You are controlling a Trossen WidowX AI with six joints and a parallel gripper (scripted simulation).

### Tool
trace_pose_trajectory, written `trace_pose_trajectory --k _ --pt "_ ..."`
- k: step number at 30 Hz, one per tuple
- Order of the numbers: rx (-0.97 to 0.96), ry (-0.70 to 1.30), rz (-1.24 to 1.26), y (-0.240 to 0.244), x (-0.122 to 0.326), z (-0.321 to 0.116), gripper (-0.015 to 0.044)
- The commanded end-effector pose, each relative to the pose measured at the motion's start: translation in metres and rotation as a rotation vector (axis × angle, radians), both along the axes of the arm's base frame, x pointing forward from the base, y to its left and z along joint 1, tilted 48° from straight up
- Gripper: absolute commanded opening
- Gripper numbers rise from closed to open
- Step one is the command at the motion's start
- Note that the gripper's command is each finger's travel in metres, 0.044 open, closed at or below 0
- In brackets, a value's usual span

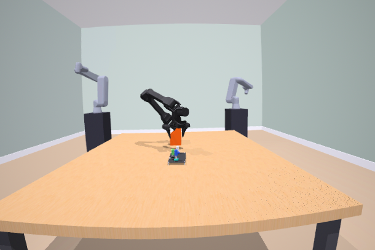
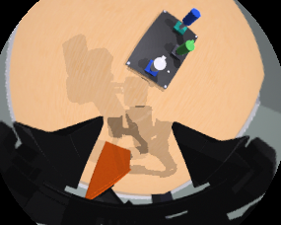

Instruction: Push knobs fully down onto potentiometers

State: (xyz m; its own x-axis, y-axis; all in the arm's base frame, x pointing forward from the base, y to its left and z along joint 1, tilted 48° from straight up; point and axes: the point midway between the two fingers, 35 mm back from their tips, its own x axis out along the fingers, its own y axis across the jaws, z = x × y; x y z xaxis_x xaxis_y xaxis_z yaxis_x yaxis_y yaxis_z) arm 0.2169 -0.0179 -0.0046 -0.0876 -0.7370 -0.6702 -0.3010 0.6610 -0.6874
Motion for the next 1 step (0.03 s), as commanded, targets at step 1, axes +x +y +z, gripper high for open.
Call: trace_pose_trajectory --k 1 --pt "0.006 -0.004 -0.005 0.0008 -0.0002 -0.0007 0.044"
